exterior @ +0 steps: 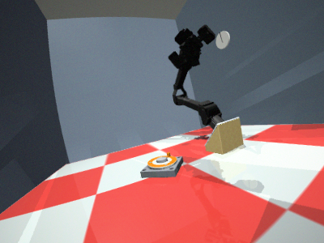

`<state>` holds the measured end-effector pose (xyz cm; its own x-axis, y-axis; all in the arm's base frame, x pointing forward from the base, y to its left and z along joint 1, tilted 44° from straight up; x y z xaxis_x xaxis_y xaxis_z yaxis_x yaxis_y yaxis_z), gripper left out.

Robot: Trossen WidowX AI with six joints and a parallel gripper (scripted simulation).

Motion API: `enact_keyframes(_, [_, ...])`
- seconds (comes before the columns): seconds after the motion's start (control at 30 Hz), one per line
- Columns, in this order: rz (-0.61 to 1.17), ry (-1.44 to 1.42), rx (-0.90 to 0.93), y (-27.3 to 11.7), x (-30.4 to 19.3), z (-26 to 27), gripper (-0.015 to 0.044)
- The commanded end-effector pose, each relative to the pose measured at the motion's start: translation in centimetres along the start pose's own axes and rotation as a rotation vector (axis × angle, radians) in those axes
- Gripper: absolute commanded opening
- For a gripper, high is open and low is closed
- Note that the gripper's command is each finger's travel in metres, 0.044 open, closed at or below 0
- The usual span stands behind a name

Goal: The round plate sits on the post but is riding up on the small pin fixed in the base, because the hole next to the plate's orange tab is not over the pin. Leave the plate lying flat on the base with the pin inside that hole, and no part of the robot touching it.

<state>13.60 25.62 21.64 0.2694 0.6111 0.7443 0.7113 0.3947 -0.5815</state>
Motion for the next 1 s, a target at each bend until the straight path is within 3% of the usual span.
enact_keyframes(0.0, [0.240,0.042,-0.188,4.0,-3.4,-4.8,0.0000])
enact_keyframes(0.37, [0.704,0.154,-0.449,6.9,-11.5,-13.5,0.0000])
enact_keyframes(0.73, [1.295,0.362,-0.619,4.2,-22.3,-20.7,0.0000])
enact_keyframes(0.97, [1.339,0.381,-0.626,4.1,-23.1,-20.6,0.0000])
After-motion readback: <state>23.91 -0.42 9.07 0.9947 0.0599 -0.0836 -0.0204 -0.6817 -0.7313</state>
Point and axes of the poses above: the point midway between the two fingers, 35 mm back from their tips, its own y axis out along the fingers, its own z axis across the jaws, x = y × z, the point moved 3 cm from there along -y, back along the fingers, and after that the axes turned 13 degrees about -y, right-handed, at the moved point
